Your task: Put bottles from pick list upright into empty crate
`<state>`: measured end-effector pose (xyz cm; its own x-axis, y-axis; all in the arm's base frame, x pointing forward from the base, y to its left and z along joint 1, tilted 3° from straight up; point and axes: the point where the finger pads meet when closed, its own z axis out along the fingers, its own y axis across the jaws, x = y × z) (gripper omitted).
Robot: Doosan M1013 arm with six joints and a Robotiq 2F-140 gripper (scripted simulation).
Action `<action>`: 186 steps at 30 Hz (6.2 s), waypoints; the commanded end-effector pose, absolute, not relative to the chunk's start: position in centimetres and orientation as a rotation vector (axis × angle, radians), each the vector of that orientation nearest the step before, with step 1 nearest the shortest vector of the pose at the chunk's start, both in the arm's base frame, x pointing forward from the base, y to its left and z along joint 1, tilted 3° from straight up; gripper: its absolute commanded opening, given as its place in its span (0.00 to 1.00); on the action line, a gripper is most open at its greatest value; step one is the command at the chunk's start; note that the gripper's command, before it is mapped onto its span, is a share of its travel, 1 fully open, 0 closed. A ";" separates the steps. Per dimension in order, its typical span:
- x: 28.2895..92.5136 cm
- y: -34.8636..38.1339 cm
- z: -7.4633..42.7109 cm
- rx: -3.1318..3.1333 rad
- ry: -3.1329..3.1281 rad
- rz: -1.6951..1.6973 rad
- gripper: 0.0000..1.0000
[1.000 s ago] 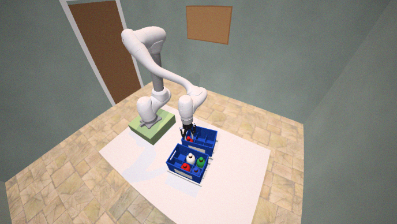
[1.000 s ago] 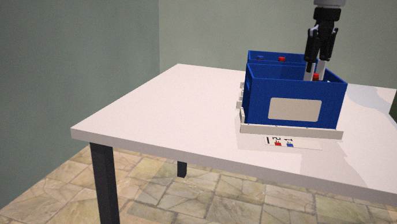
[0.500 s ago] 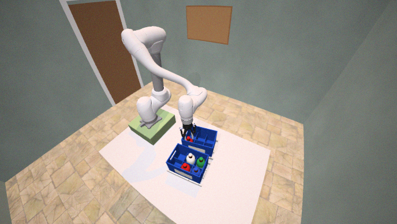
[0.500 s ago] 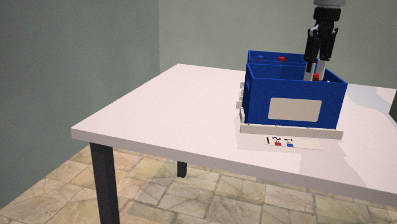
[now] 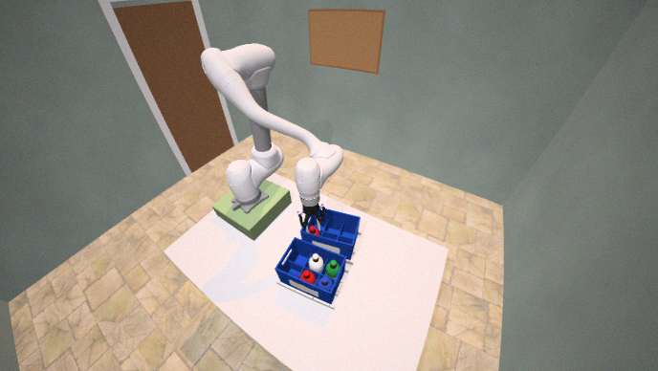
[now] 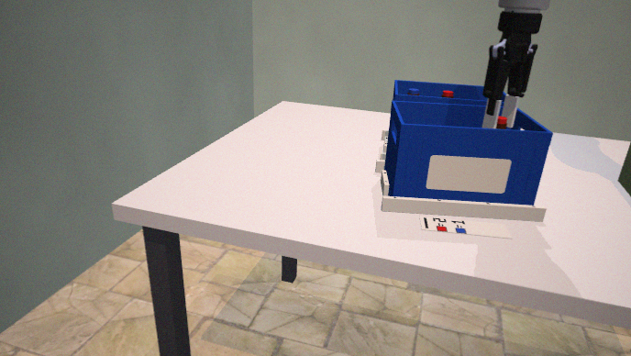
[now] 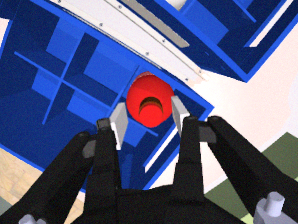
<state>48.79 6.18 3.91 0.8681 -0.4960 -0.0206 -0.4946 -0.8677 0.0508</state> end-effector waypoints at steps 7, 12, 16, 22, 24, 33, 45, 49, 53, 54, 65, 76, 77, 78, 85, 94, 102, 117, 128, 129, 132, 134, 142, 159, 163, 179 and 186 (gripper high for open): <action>48.8 6.2 3.9 2.994 -0.794 -0.051 0.38; 48.8 6.2 3.9 2.994 -0.794 -0.051 0.38; 48.8 6.2 4.4 2.994 -0.794 -0.051 0.38; 48.9 6.3 6.0 2.994 -0.794 -0.051 0.38; 48.9 6.3 6.6 2.994 -0.794 -0.051 0.38; 49.0 6.3 8.4 2.994 -0.794 -0.051 0.38; 49.1 6.4 11.6 2.994 -0.794 -0.051 0.38; 49.1 6.5 12.2 2.994 -0.794 -0.051 0.38; 49.2 6.5 12.4 2.994 -0.794 -0.051 0.38; 49.2 6.5 12.4 2.994 -0.794 -0.051 0.38; 49.2 6.5 12.4 2.994 -0.794 -0.051 0.38; 49.2 6.5 12.4 2.994 -0.794 -0.051 0.38; 49.2 6.5 12.4 2.994 -0.794 -0.051 0.38; 49.2 6.5 12.4 2.994 -0.794 -0.051 0.38; 49.2 6.5 12.4 2.994 -0.794 -0.051 0.38; 51.3 3.1 12.4 2.994 -0.794 -0.051 0.38; 53.0 0.6 12.4 2.994 -0.794 -0.051 0.38; 56.8 -4.7 12.5 2.994 -0.794 -0.051 0.38; 60.0 -9.2 12.5 2.994 -0.794 -0.051 0.38; 60.3 -9.6 12.5 2.994 -0.794 -0.051 0.38; 60.8 -10.4 12.5 2.994 -0.794 -0.051 0.38; 61.1 -10.8 12.5 2.994 -0.794 -0.051 0.38; 63.0 -13.5 12.5 2.994 -0.794 -0.051 0.38; 63.0 -13.5 11.4 2.994 -0.794 -0.051 0.38; 63.0 -13.6 10.9 2.994 -0.794 -0.051 0.38; 62.9 -13.6 9.0 2.994 -0.794 -0.051 0.38; 62.9 -13.7 8.4 2.994 -0.794 -0.051 0.38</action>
